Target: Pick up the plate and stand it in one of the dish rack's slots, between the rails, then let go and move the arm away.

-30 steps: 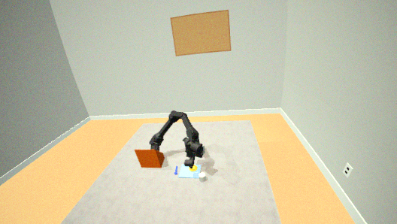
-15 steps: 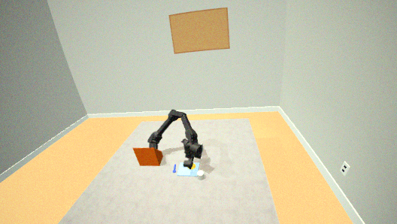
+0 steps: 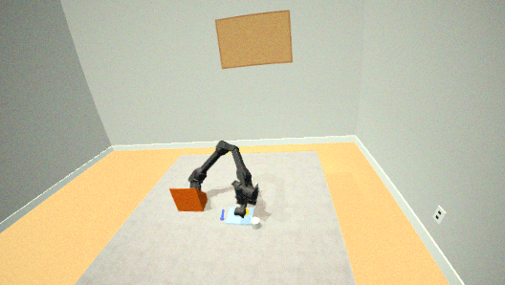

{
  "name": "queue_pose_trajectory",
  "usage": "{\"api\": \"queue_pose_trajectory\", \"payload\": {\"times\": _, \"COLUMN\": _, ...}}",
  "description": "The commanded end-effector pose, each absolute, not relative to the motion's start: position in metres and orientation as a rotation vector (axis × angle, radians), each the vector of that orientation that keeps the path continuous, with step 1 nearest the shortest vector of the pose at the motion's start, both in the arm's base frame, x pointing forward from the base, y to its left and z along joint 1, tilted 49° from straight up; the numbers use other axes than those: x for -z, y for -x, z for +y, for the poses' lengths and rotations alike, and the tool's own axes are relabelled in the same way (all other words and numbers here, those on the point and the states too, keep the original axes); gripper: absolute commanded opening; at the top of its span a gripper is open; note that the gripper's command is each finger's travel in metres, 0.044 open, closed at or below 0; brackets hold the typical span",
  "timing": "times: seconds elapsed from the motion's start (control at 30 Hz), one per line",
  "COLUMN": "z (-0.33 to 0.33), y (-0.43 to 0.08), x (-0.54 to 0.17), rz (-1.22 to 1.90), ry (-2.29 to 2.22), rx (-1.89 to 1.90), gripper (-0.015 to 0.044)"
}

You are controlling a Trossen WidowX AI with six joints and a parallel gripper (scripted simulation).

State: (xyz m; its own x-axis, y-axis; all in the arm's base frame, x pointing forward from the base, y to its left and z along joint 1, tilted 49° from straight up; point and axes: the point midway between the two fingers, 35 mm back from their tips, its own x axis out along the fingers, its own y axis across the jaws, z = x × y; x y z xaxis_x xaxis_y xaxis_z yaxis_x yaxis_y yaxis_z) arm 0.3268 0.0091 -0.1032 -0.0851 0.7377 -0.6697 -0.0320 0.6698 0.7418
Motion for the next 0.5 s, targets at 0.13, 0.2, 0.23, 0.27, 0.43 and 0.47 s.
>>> {"api": "queue_pose_trajectory", "payload": {"times": 0.13, "z": 0.0121, "y": -0.3243, "x": 0.105, "rz": 1.541, "ry": -0.615, "rx": -0.709, "gripper": 0.0349}}
{"api": "queue_pose_trajectory", "payload": {"times": 0.2, "z": 0.0121, "y": -0.3243, "x": 0.105, "rz": 1.541, "ry": -0.615, "rx": -0.709, "gripper": 0.0349}}
{"api": "queue_pose_trajectory", "payload": {"times": 0.23, "z": 0.0121, "y": -0.3243, "x": 0.105, "rz": 1.541, "ry": -0.615, "rx": -0.709, "gripper": 0.0349}}
{"api": "queue_pose_trajectory", "payload": {"times": 0.27, "z": 0.0121, "y": -0.3243, "x": 0.105, "rz": 1.541, "ry": -0.615, "rx": -0.709, "gripper": 0.0342}}
{"api": "queue_pose_trajectory", "payload": {"times": 0.43, "z": 0.0121, "y": -0.3243, "x": 0.105, "rz": 1.541, "ry": -0.615, "rx": -0.709, "gripper": 0.0309}}
{"api": "queue_pose_trajectory", "payload": {"times": 0.47, "z": 0.0121, "y": -0.3243, "x": 0.105, "rz": 1.541, "ry": -0.615, "rx": -0.709, "gripper": 0.0302}}
